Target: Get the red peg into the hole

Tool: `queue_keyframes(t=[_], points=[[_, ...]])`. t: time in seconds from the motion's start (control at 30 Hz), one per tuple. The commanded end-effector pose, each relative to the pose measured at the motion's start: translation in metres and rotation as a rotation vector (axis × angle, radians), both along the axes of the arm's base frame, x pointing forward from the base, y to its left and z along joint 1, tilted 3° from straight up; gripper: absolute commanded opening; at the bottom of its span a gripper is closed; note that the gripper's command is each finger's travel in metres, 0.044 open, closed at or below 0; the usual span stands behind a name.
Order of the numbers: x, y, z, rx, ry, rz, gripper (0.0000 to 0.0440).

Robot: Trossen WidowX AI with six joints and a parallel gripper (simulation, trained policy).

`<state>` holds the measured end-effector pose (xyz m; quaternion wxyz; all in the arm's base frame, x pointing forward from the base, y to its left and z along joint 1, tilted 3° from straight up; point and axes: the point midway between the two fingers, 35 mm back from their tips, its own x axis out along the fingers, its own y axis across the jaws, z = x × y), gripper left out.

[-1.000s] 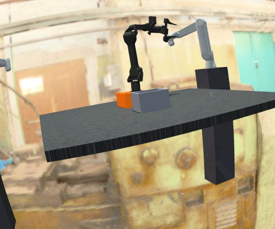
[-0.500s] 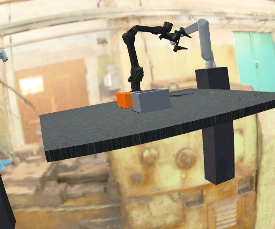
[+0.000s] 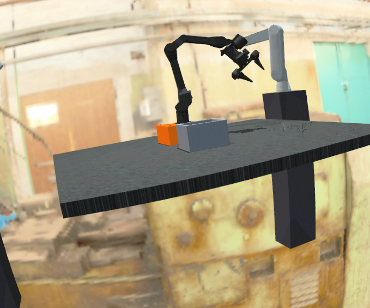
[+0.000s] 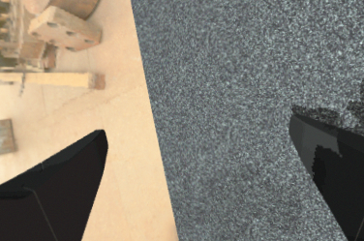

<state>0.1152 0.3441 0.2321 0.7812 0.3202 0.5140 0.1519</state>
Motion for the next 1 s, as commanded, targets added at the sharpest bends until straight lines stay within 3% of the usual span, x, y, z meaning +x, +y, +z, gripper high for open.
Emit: queue_keyframes(t=[0.0,0.43,0.97], points=[[0.016,-0.017,-0.012,-0.062,0.031,-0.018,0.0440],[0.067,-0.105,-0.064,-0.289,0.233,-0.198,0.0440],[0.068,-0.182,-0.131,-0.466,0.481,-0.432,0.0440]])
